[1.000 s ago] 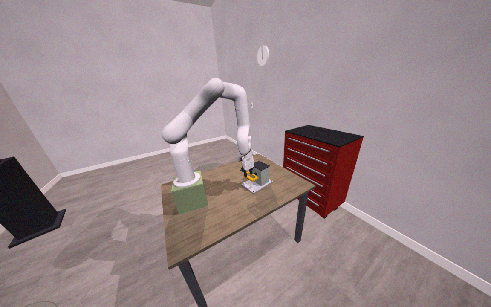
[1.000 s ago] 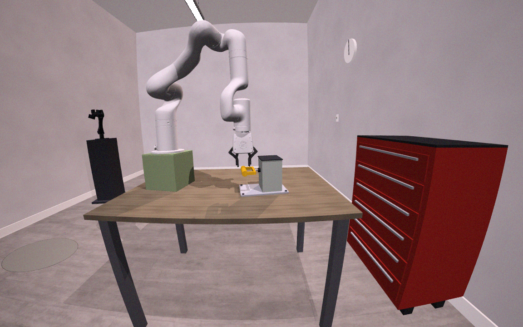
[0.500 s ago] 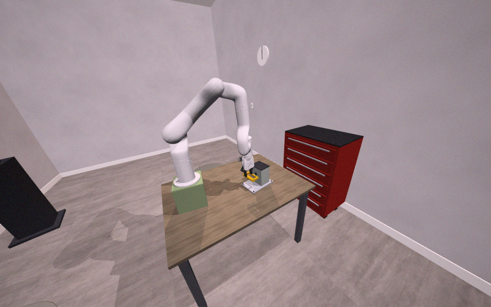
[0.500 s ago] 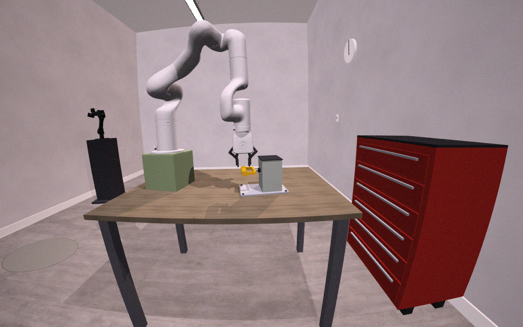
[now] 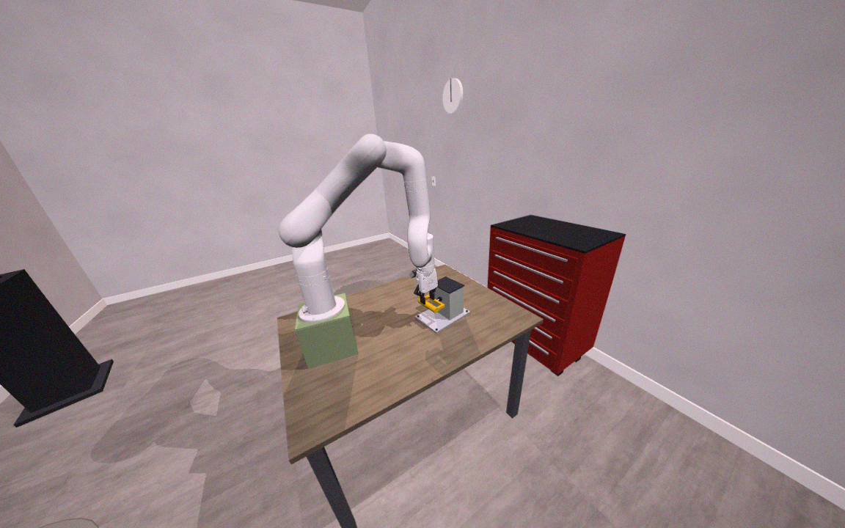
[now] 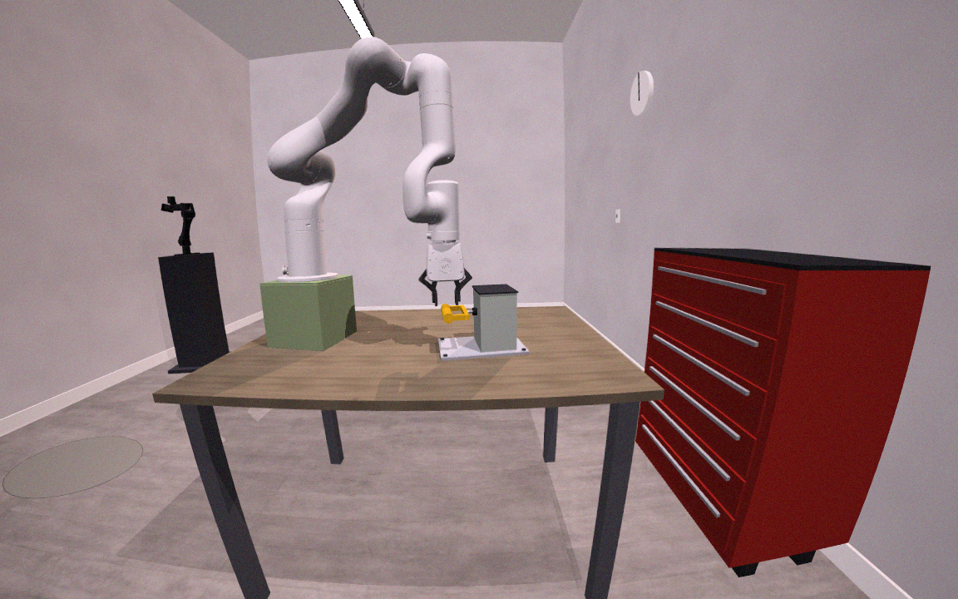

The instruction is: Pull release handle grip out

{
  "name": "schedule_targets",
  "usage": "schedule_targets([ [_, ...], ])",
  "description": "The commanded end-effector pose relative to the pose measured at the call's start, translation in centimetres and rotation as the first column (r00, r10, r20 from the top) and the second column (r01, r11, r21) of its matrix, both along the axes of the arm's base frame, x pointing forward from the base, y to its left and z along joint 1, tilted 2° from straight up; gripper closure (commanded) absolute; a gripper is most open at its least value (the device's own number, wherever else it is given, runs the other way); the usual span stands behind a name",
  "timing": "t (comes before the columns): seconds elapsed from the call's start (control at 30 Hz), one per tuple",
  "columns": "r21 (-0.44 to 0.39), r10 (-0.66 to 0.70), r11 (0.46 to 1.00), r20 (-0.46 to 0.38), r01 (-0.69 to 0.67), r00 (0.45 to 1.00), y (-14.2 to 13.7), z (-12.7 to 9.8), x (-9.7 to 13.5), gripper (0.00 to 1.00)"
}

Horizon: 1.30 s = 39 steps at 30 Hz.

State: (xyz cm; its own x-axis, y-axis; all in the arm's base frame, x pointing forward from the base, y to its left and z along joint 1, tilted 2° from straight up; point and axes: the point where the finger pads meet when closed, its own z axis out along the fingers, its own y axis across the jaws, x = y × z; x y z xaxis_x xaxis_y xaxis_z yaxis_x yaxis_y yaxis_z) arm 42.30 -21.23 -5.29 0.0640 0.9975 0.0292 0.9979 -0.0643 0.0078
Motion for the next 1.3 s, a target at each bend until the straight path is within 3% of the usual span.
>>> schedule_targets([
  [0.0,-0.001,0.0,1.0,0.001,0.0,1.0,0.0,0.1,0.1,0.43],
  [0.63,-0.001,0.0,1.0,0.001,0.0,1.0,0.0,-0.1,0.1,0.43],
  [1.27,-0.001,0.0,1.0,0.001,0.0,1.0,0.0,-2.1,0.1,0.43],
])
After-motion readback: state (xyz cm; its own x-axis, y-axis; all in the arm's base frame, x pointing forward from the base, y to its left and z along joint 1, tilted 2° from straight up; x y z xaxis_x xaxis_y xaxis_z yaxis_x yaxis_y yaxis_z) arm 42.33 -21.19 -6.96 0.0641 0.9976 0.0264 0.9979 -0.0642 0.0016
